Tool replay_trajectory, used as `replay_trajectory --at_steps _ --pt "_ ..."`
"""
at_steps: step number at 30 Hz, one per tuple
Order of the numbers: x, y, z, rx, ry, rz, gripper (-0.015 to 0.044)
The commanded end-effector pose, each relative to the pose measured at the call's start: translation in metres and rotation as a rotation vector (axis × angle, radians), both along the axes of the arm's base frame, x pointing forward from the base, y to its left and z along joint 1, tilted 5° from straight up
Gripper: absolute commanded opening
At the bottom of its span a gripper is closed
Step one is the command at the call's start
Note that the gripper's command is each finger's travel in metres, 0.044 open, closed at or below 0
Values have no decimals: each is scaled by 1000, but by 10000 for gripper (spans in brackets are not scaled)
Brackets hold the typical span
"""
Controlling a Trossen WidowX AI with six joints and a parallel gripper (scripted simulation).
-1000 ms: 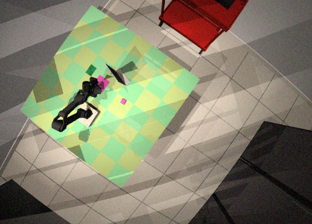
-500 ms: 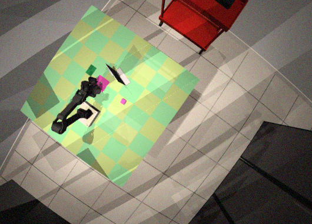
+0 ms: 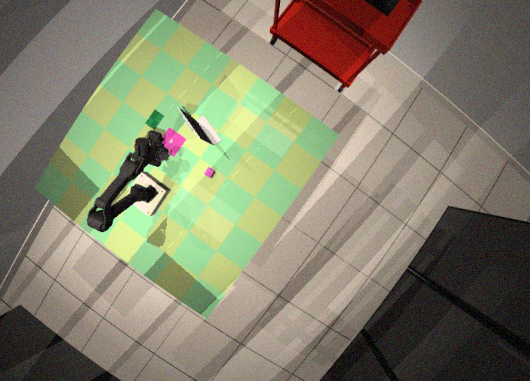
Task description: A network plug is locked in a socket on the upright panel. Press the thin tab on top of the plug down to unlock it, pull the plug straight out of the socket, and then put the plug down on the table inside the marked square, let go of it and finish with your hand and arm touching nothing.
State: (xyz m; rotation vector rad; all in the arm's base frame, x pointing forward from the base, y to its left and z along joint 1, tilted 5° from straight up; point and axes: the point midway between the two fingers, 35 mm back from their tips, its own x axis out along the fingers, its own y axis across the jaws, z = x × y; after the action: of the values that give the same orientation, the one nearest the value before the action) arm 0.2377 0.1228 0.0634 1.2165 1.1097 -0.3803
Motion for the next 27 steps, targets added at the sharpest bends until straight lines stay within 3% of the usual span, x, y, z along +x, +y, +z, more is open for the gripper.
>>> replay_trajectory --at_steps 1,9,27 --pt "-2 -1 9 4 -2 6 156" --pt "-2 -2 13 0 0 0 156" --pt "6 -2 71 2 -2 3 156"
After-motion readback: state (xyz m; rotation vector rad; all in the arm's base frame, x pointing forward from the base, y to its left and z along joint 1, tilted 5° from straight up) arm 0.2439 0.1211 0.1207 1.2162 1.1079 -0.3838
